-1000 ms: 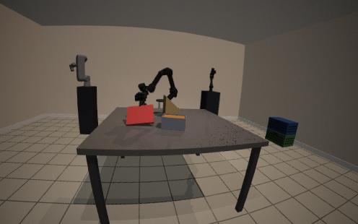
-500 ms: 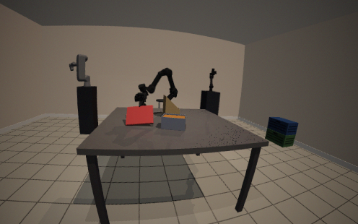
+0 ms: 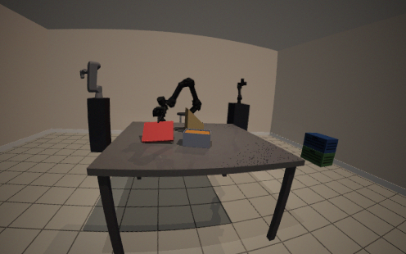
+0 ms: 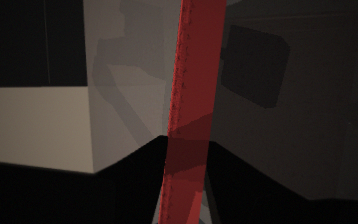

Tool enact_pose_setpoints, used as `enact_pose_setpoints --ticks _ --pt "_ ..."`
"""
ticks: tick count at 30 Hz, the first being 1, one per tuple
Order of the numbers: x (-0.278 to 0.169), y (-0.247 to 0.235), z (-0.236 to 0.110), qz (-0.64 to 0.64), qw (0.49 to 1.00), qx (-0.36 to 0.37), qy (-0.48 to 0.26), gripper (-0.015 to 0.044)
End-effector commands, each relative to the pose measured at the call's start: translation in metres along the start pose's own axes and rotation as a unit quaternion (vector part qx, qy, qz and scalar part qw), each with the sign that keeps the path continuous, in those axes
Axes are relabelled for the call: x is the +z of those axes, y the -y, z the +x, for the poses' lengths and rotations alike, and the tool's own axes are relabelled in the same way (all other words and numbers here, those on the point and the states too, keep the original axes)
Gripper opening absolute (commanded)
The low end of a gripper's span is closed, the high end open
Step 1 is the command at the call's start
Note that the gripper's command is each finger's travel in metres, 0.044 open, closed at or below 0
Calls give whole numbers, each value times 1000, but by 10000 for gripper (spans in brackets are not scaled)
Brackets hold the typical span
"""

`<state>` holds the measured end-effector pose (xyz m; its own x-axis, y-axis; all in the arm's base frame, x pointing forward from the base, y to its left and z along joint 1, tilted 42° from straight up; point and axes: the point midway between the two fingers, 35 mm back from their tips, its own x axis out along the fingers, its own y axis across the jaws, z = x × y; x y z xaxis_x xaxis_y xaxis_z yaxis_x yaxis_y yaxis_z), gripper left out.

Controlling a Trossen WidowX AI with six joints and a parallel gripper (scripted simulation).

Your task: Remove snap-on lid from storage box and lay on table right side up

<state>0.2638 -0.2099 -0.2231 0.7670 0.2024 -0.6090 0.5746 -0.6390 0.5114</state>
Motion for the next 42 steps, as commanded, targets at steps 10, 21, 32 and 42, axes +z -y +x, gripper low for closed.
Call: enact_pose_setpoints --ticks 10,21,32,42 --pt "-4 19 11 13 1000 -14 -2 0" --pt "-4 26 17 13 1000 -14 -2 0" --pt "-4 33 22 13 1000 -14 -2 0" --pt "-5 40 27 13 1000 -14 -2 0"
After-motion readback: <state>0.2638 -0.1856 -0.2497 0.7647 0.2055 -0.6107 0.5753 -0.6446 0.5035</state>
